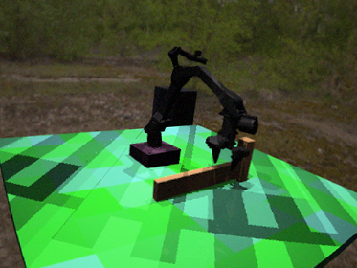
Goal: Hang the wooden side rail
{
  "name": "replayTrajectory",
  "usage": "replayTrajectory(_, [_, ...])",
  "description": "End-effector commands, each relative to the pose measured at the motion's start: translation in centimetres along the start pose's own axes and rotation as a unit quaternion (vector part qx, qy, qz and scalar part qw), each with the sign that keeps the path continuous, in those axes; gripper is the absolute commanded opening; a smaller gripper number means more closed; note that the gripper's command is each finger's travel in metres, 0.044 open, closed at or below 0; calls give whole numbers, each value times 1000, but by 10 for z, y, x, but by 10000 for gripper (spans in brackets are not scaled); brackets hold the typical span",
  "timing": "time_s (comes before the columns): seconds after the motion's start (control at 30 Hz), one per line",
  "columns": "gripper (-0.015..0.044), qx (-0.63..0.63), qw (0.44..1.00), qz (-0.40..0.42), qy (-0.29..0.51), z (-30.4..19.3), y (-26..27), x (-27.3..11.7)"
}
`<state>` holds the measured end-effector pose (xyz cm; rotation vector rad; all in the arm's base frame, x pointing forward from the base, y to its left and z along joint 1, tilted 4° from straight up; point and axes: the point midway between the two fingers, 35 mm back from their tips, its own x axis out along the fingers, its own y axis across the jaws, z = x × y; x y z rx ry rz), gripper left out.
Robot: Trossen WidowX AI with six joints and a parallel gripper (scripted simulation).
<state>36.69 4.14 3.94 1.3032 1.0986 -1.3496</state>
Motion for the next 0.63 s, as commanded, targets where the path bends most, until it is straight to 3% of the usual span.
replayTrajectory(0.0, [440,0,1000,-7,-2,13,-2,2])
replayTrajectory(0.6, [440,5,1000,-8,-2,26,-2,2])
